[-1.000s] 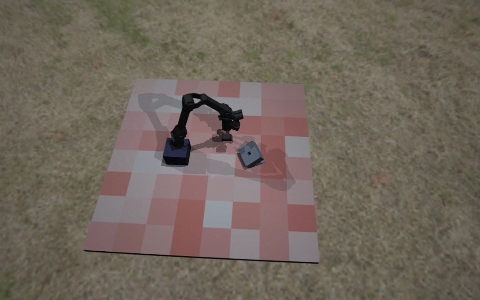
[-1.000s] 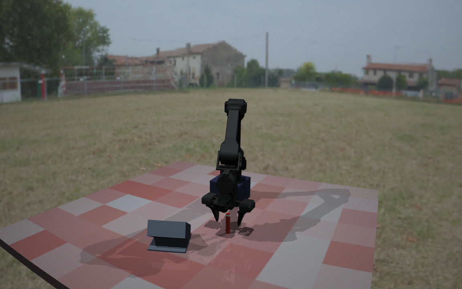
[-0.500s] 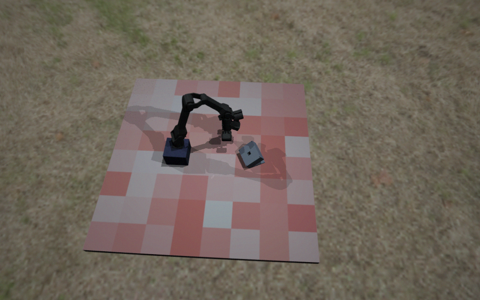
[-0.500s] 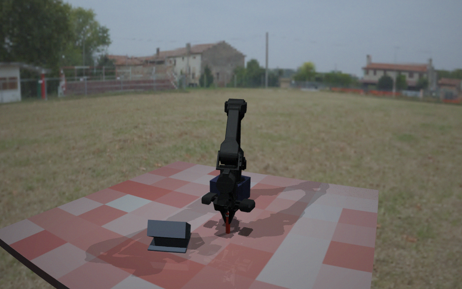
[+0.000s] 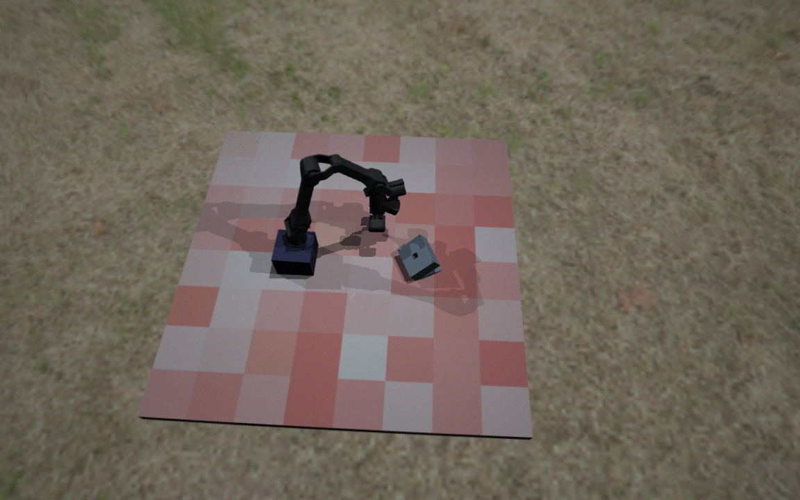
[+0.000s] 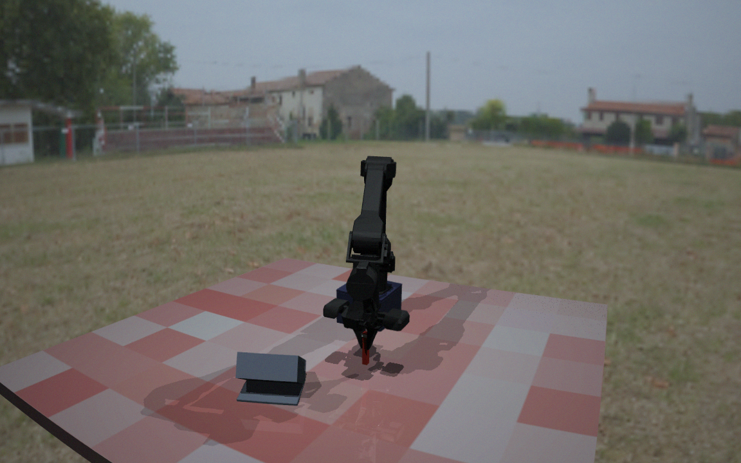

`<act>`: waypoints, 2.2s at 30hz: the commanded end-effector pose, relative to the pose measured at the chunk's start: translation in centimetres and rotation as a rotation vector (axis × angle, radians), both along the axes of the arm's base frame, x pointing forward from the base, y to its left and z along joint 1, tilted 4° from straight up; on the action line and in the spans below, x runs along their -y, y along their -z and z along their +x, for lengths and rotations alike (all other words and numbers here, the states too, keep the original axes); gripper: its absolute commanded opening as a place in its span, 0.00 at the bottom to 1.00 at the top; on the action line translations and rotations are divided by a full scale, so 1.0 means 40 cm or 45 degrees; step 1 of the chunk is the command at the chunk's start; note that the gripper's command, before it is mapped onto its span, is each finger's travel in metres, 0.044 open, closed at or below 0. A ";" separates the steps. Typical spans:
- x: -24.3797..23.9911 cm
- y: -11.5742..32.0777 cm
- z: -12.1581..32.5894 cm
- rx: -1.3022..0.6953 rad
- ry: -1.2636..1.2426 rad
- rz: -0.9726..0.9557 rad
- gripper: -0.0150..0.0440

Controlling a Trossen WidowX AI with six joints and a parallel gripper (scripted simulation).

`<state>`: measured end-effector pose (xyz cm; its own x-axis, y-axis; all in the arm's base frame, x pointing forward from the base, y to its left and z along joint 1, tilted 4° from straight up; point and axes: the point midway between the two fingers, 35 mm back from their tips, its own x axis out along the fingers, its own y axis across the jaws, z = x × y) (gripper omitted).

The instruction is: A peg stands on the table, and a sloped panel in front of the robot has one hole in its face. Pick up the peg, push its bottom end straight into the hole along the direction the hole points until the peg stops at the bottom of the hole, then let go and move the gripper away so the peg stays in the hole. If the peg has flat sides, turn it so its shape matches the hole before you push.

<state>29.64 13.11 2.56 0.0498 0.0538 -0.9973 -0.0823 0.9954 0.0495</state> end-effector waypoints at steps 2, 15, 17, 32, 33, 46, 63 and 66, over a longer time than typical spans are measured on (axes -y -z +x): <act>0.002 -0.081 0.002 0.025 -0.003 0.013 0.25; 0.018 -0.144 0.000 0.029 0.036 0.030 0.25; 0.023 -0.145 0.005 0.032 0.058 0.040 0.25; 0.060 -0.152 0.035 0.055 0.223 0.113 0.25; 0.062 -0.153 0.037 0.057 0.234 0.118 0.25; 0.097 -0.161 0.063 0.078 0.374 0.181 0.25; 0.146 -0.172 0.093 0.108 0.553 0.263 0.25; 0.155 -0.175 0.098 0.114 0.584 0.278 0.25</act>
